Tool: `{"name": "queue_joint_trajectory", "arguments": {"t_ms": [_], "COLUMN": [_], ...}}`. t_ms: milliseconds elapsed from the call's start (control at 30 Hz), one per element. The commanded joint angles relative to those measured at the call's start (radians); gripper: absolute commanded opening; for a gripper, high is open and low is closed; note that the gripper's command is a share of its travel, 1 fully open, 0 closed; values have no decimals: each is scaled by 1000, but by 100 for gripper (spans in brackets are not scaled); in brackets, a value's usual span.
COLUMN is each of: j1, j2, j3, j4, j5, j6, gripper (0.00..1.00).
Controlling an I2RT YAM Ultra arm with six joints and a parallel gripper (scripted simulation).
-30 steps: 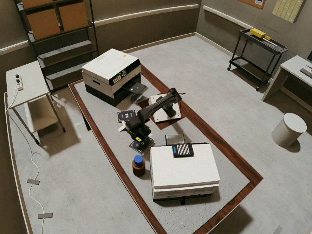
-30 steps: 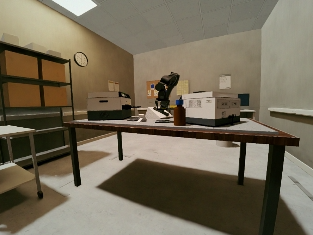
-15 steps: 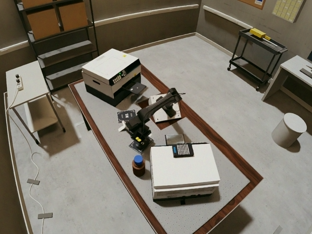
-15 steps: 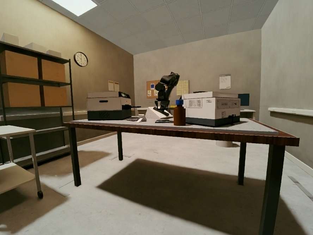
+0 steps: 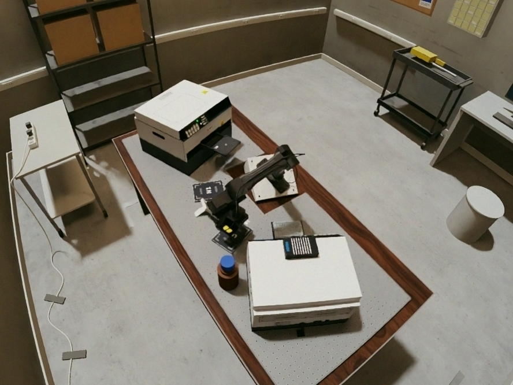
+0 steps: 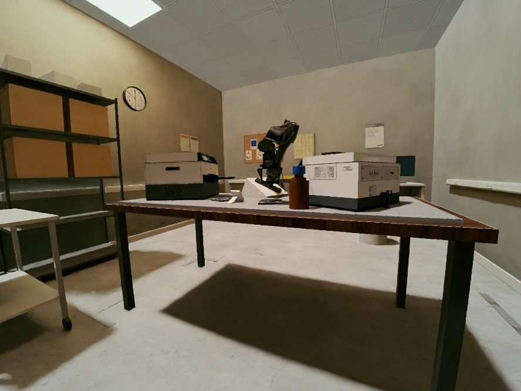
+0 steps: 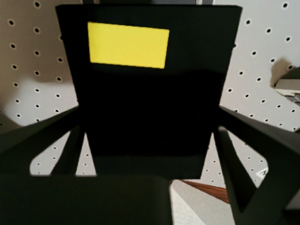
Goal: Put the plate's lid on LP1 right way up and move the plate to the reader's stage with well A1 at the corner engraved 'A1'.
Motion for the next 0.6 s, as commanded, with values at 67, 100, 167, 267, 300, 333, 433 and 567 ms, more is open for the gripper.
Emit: {"name": "queue_joint_trajectory", "arguments": {"t_ms": [67,100,167,267,300,333,433,567], "j1": [-18,-15,6,13,8,8,28,24], "j2": [-18,-14,2,5,0,-3,2,18], "j3": [-23,15,-28,-45,-48,-52,-55,-75], "j4": [35,40,52,69,75,81,97,120], "j5": [-2,0,4,10,11,12,9,15], "j6": [-3,2,10,16,18,20,26,35], "gripper": [85,85,85,85,85,85,85,85]}}
